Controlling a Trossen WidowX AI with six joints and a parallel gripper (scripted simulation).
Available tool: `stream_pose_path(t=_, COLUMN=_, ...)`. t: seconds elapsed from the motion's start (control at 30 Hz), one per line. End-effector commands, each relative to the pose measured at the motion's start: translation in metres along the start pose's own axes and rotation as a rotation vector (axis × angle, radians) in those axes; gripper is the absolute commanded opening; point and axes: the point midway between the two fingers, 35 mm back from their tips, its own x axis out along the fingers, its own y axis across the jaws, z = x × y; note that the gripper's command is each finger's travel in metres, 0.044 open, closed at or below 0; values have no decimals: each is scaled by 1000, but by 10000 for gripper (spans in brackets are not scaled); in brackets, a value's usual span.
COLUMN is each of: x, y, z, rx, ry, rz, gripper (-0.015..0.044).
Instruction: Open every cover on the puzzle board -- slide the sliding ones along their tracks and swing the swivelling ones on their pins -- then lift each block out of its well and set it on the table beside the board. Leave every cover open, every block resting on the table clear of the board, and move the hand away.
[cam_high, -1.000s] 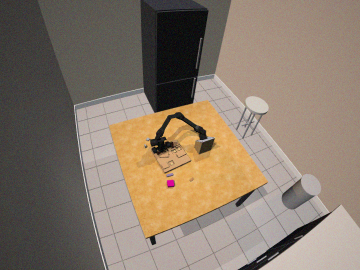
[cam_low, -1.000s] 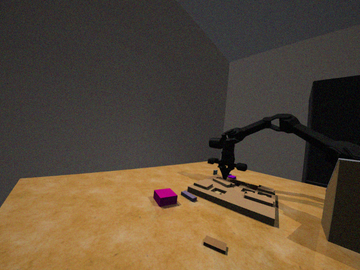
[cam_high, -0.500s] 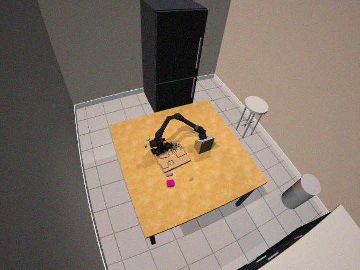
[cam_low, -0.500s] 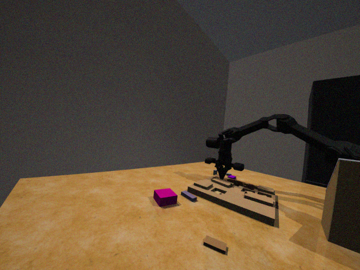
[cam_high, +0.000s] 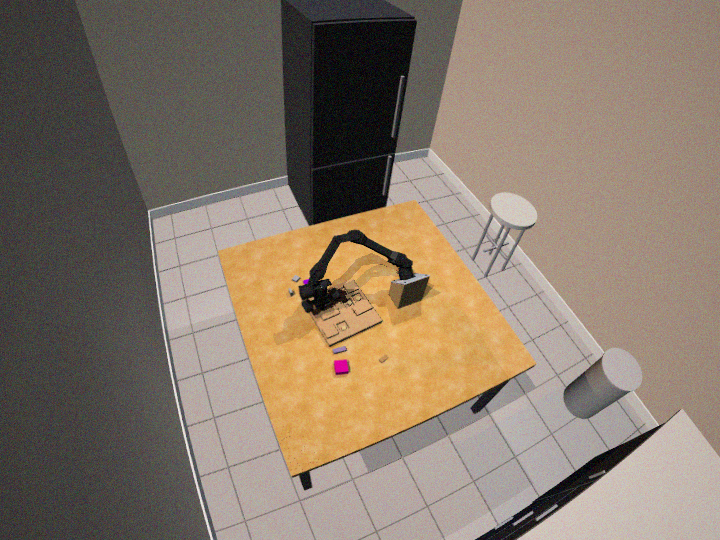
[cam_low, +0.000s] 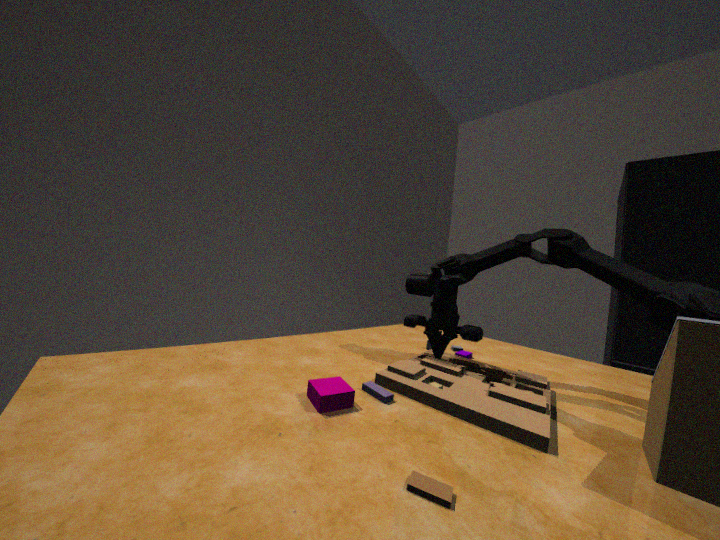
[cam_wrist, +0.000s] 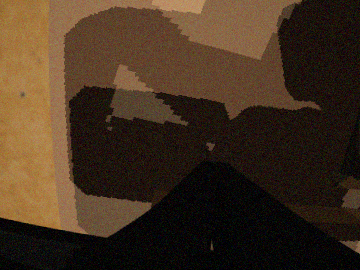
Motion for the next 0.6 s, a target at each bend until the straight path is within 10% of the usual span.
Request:
stream_pose_path(t=0.0, x=-5, y=2, z=0, rx=8, ry=-1, rz=4, gripper=0)
stream_pose_path(t=0.57, x=-27, y=4, z=-1, rx=8, ry=1, rz=4, gripper=0)
